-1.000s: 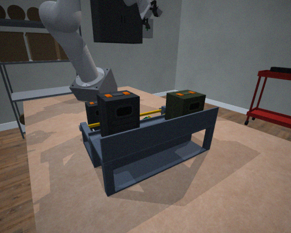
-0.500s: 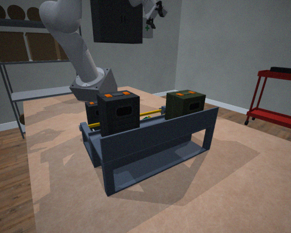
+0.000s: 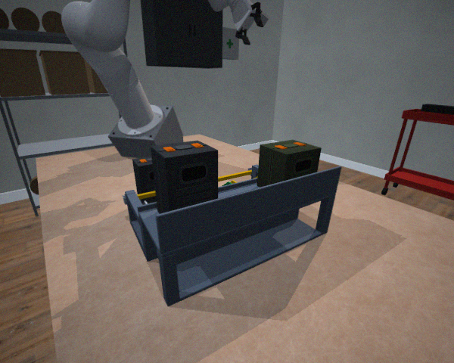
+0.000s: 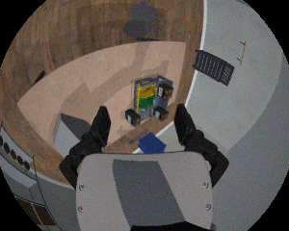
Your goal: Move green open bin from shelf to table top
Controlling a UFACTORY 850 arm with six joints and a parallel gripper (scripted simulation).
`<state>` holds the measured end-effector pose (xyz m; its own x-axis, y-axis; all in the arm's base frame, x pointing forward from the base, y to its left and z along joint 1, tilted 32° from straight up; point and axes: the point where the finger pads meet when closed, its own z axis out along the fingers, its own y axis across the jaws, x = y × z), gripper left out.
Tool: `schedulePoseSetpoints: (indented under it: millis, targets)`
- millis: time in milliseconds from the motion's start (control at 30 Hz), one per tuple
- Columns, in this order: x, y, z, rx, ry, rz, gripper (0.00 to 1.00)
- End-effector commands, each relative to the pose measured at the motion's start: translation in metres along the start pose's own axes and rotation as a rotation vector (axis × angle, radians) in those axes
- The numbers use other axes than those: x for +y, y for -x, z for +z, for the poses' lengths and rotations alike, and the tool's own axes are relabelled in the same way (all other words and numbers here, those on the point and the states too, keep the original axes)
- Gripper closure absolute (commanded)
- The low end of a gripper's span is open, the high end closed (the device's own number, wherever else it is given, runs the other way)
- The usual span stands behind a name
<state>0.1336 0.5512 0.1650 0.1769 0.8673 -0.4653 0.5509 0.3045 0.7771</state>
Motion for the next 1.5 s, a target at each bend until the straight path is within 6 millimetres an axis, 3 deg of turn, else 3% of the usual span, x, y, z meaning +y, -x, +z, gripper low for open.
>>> schedulePoseSetpoints:
  millis: [0,1467]
  targets:
    - [0.0072,-0.04,-0.0013,-0.001,0.0,0.001,0.0]
    - [0.0058,-0.0324,-0.0011,-0.001,0.0,0.001,0.0]
